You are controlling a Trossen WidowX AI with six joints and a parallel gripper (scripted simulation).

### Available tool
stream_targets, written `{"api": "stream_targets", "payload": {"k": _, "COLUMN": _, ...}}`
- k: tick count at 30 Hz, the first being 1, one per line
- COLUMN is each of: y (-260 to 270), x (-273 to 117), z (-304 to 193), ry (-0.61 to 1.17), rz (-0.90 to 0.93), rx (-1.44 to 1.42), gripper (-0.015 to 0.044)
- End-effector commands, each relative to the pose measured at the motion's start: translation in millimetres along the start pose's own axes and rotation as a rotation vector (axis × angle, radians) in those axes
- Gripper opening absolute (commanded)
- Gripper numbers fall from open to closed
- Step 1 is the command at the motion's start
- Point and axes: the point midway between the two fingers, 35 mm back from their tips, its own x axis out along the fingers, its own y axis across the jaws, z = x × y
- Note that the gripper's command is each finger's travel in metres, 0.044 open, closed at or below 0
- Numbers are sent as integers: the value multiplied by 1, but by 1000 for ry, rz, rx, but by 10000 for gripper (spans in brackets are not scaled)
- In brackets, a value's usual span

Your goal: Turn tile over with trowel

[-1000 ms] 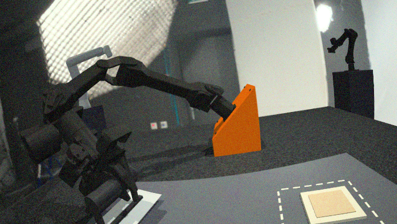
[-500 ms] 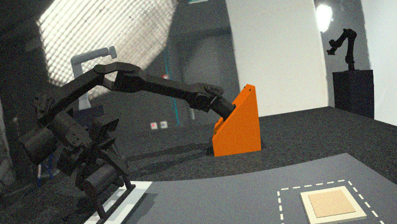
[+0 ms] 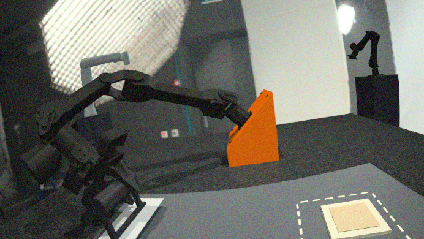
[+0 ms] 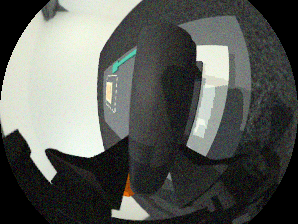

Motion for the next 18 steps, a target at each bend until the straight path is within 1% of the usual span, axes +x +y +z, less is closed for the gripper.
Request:
{"api": "stream_targets", "payload": {"k": 1, "y": -2, "x": 1, "z": 3, "ry": -3, "rz": 0, "rx": -16, "gripper": 0}}
{"api": "stream_targets", "payload": {"k": 12, "y": -15, "x": 10, "z": 4, "ry": 9, "rz": -6, "rx": -28, "gripper": 0}}
{"api": "stream_targets", "payload": {"k": 18, "y": -15, "x": 10, "z": 4, "ry": 9, "rz": -6, "rx": -28, "gripper": 157}}
